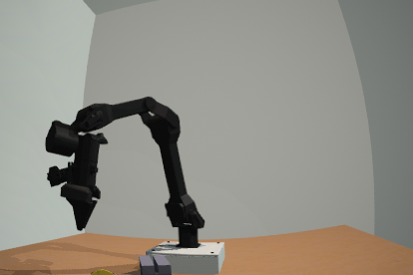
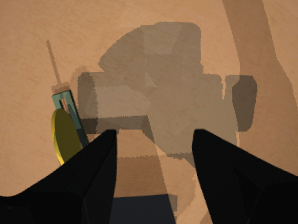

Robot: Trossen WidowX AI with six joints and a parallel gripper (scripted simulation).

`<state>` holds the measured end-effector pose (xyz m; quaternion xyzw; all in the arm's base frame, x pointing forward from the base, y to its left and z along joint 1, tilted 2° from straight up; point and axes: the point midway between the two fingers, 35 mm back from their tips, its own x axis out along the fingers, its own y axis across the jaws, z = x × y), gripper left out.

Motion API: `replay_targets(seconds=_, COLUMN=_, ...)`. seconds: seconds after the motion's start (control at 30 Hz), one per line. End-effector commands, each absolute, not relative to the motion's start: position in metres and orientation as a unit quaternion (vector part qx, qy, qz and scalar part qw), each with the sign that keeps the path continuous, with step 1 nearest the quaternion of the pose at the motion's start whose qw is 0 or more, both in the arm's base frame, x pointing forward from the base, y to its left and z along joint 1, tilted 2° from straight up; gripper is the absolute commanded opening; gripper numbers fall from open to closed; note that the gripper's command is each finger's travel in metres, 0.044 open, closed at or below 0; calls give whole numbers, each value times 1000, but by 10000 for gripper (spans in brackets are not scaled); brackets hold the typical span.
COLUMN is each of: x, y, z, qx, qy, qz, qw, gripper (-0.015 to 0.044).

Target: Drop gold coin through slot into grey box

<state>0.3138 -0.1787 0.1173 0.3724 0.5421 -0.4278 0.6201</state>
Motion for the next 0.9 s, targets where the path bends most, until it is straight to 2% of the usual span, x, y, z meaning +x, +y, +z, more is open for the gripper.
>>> replay_targets(seconds=0.0, x=348, y=-128, z=110, qx=333, qy=612, qz=-336, qw=634, gripper=161)
replay_targets(seconds=0.87, x=361, y=-113, z=50, qx=324, qy=629, qz=-312, qw=634, gripper=161)
